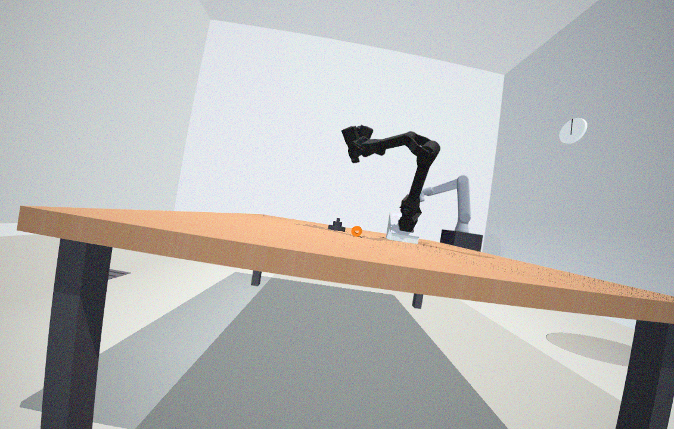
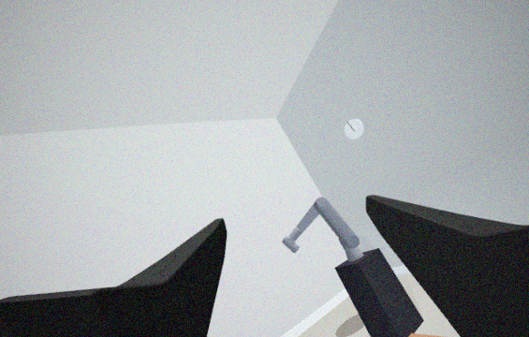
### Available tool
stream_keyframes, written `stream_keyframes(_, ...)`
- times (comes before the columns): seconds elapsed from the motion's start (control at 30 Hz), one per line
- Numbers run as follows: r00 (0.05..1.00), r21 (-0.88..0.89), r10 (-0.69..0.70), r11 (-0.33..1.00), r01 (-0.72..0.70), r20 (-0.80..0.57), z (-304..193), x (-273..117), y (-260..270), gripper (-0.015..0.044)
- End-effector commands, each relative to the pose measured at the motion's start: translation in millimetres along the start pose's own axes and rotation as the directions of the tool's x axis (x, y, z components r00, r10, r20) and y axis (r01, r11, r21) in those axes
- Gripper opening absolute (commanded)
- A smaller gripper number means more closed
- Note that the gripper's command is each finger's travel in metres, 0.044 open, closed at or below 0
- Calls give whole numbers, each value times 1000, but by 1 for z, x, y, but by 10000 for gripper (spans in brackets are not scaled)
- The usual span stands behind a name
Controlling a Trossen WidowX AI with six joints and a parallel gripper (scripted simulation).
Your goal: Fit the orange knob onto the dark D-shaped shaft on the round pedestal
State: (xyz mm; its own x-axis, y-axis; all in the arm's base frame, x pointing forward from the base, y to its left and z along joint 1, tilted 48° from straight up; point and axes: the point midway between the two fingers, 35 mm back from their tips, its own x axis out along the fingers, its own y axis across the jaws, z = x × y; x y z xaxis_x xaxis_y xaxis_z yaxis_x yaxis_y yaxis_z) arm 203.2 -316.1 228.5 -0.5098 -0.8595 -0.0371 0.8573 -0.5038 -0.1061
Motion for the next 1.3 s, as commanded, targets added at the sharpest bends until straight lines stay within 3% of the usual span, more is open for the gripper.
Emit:
stream_keyframes(0.0,1000,-3,16,1000,-16,-8,-2,-1,2,426)
stream_keyframes(0.13,927,-31,300,949,-314,-223,-43,-26,35,440)
stream_keyframes(0.27,691,20,477,830,-558,-543,-99,-78,47,440)
stream_keyframes(0.37,475,86,476,767,-635,-740,-134,-120,35,440)
stream_keyframes(0.57,109,178,318,745,-643,-942,-169,-188,-7,440)
stream_keyframes(0.77,-273,177,25,816,-550,-962,-174,-257,-73,440)
stream_keyframes(0.97,-594,11,-263,910,-416,-760,-142,-315,-139,440)
stream_keyframes(1.27,-618,-11,-282,915,-404,-734,-138,-320,-144,440)
